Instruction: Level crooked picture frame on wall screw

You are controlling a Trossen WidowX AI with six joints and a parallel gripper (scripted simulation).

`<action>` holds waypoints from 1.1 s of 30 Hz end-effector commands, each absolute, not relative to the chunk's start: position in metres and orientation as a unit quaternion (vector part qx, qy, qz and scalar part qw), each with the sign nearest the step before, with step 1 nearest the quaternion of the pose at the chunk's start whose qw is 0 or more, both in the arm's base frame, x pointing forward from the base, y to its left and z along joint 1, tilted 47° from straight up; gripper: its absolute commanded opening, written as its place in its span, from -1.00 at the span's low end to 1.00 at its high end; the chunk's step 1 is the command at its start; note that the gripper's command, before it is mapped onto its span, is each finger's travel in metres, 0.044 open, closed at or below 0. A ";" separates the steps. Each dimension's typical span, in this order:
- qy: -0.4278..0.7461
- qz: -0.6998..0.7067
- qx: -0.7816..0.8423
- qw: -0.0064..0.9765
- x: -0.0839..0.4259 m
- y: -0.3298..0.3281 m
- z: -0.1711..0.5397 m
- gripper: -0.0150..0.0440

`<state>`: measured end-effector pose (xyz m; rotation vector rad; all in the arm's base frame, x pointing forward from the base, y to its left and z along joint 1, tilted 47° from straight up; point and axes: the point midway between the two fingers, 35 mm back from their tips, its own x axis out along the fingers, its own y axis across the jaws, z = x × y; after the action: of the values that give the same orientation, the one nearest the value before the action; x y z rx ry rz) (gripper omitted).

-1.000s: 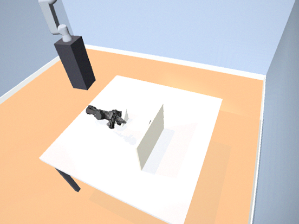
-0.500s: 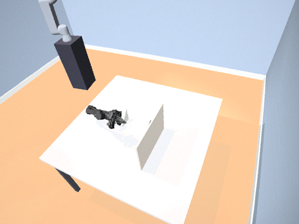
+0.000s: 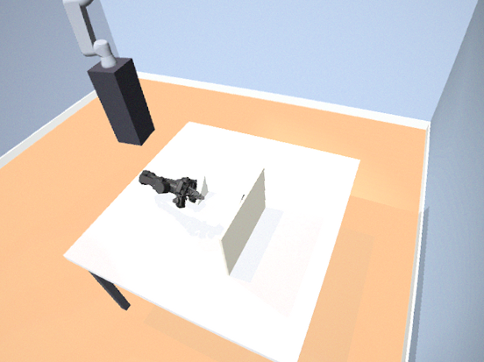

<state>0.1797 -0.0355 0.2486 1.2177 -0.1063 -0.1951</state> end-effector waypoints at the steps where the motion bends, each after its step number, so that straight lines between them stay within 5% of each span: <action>1: -0.051 -0.094 0.573 0.813 0.179 -0.036 0.249 0.39; 14: -0.048 -0.095 0.521 0.847 0.245 -0.065 0.216 0.39; 33: -0.047 -0.095 0.517 0.849 0.246 -0.068 0.214 0.39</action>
<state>0.2454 -0.0685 0.2134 1.0967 -0.1024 -0.2067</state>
